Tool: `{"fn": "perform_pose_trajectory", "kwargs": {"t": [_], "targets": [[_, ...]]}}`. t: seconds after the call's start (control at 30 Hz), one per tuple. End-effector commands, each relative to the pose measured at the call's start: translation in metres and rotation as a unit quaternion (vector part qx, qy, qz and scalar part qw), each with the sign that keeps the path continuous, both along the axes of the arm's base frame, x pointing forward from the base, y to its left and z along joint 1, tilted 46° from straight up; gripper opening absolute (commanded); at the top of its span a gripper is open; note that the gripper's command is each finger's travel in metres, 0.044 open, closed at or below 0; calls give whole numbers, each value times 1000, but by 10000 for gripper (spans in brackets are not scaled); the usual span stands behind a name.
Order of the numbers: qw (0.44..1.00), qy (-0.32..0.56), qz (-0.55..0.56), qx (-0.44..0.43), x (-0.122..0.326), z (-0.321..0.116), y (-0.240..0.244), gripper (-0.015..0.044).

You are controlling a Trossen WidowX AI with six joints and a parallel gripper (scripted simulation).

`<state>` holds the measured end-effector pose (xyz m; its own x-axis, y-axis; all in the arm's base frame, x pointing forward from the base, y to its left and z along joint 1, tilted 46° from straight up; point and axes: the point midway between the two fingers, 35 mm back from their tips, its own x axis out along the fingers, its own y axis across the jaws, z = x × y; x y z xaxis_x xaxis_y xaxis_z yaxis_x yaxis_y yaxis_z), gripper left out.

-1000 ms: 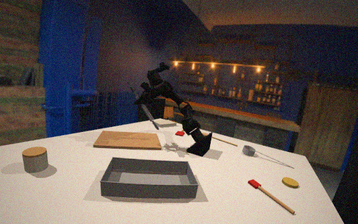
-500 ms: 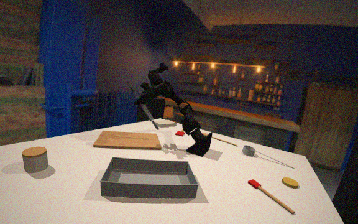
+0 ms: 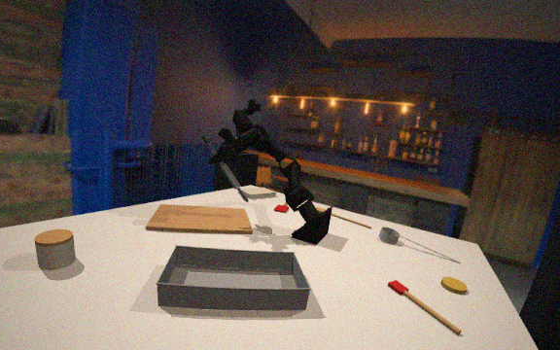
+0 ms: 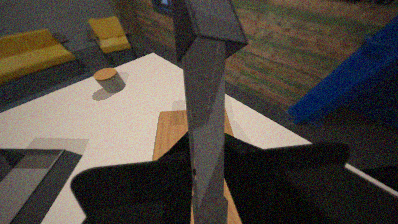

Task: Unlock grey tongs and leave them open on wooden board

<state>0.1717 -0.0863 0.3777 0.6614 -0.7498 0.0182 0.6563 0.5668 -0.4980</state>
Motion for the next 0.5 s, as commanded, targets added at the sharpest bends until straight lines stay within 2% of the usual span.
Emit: {"fn": "perform_pose_trajectory", "kwargs": {"t": [0.0, 0.47], "targets": [[1000, 9, 0, 9, 8, 3, 0, -150], [996, 60, -17, 57, 25, 5, -8, -150]]}}
